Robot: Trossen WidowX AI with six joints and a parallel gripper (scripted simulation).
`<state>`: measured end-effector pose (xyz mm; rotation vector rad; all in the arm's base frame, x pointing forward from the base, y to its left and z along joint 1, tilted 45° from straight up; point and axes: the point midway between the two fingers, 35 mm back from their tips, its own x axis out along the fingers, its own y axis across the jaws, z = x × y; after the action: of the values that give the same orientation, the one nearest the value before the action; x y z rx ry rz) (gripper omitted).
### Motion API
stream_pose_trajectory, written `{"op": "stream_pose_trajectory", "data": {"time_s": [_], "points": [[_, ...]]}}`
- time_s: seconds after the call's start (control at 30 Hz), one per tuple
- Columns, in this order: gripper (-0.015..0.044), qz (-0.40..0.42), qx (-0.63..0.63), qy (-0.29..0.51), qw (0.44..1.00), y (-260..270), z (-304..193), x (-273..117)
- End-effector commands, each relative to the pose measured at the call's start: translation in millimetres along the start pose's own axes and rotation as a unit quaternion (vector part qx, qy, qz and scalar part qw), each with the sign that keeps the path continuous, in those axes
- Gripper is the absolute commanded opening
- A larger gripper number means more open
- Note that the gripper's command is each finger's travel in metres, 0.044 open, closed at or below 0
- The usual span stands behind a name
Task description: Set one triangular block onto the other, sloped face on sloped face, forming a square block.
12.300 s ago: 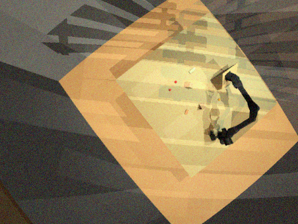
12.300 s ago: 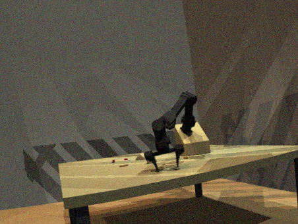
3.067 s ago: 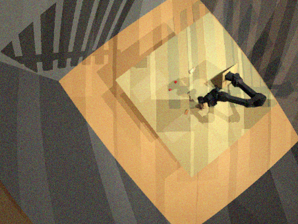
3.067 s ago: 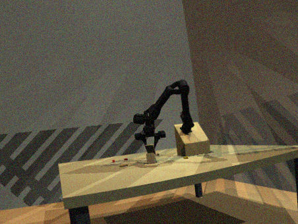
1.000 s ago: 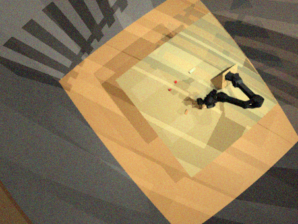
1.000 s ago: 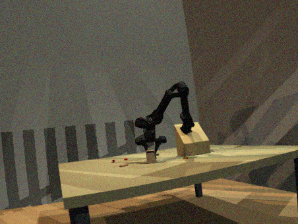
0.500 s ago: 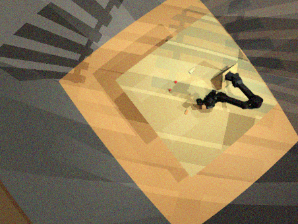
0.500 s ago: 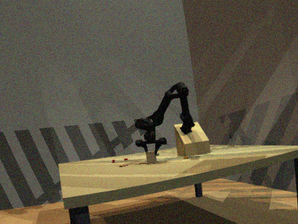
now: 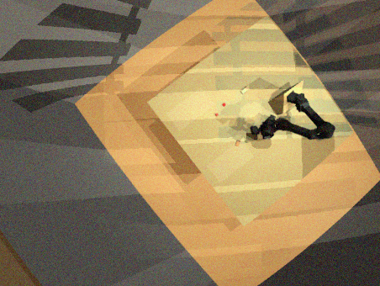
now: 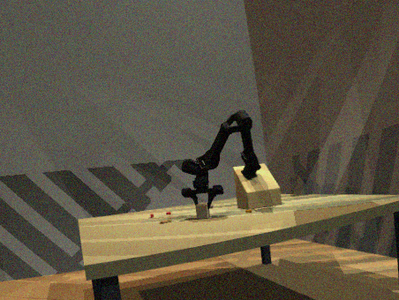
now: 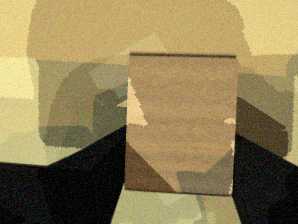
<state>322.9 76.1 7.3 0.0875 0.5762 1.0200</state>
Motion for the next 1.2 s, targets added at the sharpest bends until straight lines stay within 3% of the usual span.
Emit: {"op": "stream_pose_trajectory", "data": {"time_s": [0.0,0.93,1.17], "points": [[0.0000,-0.001,0.001,0.000,1.000,-0.2,-0.3,0.1],[0.0000,-0.002,0.002,0.001,1.000,-0.1,-0.2,1.6],[0.0184,-0.001,0.001,0.000,1.000,0.2,-0.1,1.7]]}}
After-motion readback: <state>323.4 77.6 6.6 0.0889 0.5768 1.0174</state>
